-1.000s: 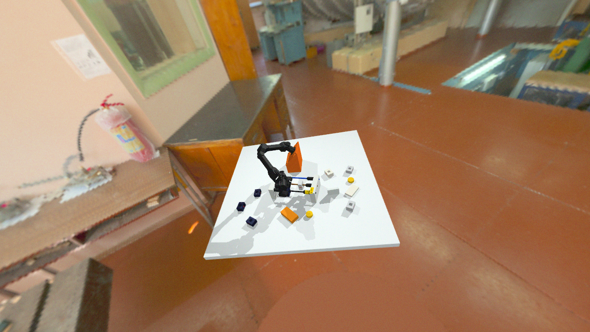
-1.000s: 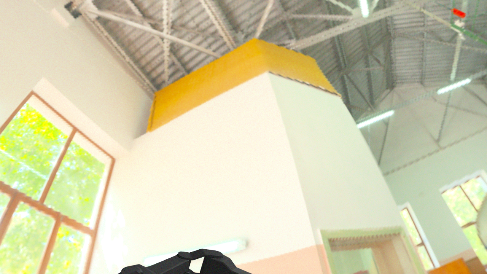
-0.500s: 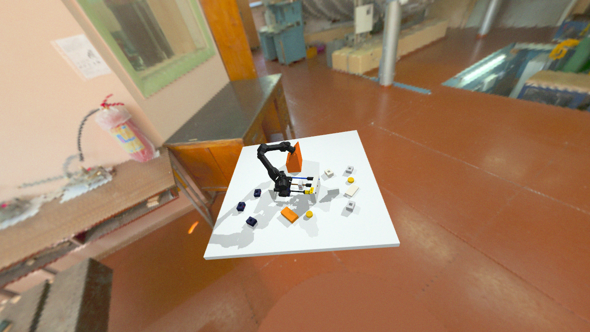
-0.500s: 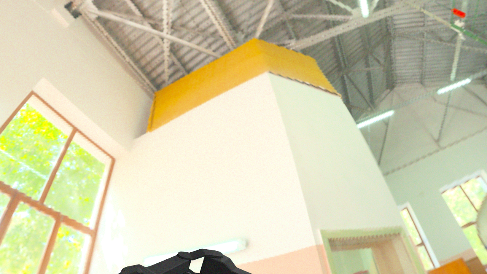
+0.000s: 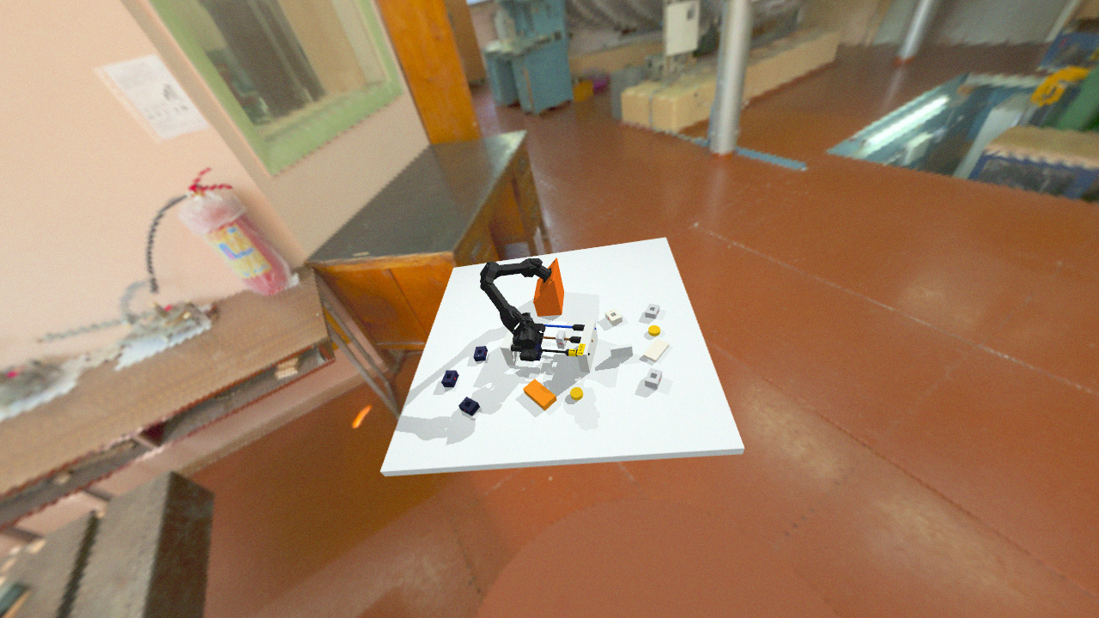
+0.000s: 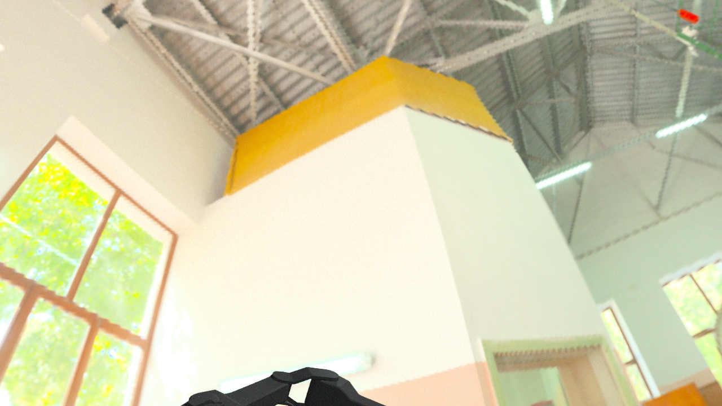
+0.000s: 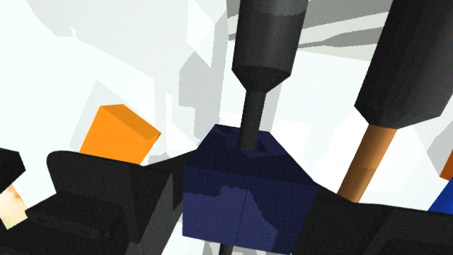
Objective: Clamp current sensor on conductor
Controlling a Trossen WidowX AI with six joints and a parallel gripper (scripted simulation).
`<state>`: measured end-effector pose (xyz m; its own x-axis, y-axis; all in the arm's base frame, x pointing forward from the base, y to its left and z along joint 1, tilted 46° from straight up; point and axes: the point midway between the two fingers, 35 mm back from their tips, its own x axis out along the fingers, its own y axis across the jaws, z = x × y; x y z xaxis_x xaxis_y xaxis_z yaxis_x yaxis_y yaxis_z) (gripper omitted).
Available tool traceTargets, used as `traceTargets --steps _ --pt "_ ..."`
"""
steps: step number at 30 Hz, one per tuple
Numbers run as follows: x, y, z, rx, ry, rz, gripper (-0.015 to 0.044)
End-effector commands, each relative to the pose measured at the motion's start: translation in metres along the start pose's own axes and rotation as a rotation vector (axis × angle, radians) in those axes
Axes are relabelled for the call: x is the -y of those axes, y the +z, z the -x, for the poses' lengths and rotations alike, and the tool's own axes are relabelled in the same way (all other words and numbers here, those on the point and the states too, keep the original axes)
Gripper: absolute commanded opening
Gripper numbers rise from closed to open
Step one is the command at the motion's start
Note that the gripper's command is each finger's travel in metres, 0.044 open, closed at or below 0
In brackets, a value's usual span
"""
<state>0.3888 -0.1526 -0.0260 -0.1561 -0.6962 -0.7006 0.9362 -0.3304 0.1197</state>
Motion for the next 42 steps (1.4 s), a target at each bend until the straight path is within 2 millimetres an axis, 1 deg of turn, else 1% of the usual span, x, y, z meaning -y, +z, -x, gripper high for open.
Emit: traceTargets --steps 1,12,18,19,27,28,29,30,33,34,35,36,40,42 --pt "0.0 0.0 0.0 0.0 -0.001 0.001 0.0269" --pt "0.0 0.0 0.0 0.0 -0.001 0.001 0.0269" --pt "0.0 0.0 0.0 0.0 -0.001 0.001 0.0427" --pt "0.0 0.0 0.0 0.0 -0.001 0.001 0.044" --pt "0.0 0.0 0.0 0.0 -0.001 0.001 0.044" --pt "0.0 0.0 0.003 0.0 0.0 0.001 0.044" --pt "-0.001 0.0 0.012 -0.001 0.004 0.0 0.044" --pt "-0.001 0.0 0.028 -0.003 0.009 0.0 0.044" --pt "0.002 0.003 0.085 -0.008 0.029 -0.002 0.044" --pt "0.004 0.005 0.101 -0.008 0.034 -0.002 0.044" --pt "0.005 0.006 0.11 -0.008 0.037 -0.003 0.044" --pt "0.006 0.006 0.113 -0.008 0.038 -0.003 0.044" --pt "0.006 0.006 0.113 -0.008 0.038 -0.003 0.044" --pt "0.011 0.0 0.111 0.025 0.053 0.041 0.044"
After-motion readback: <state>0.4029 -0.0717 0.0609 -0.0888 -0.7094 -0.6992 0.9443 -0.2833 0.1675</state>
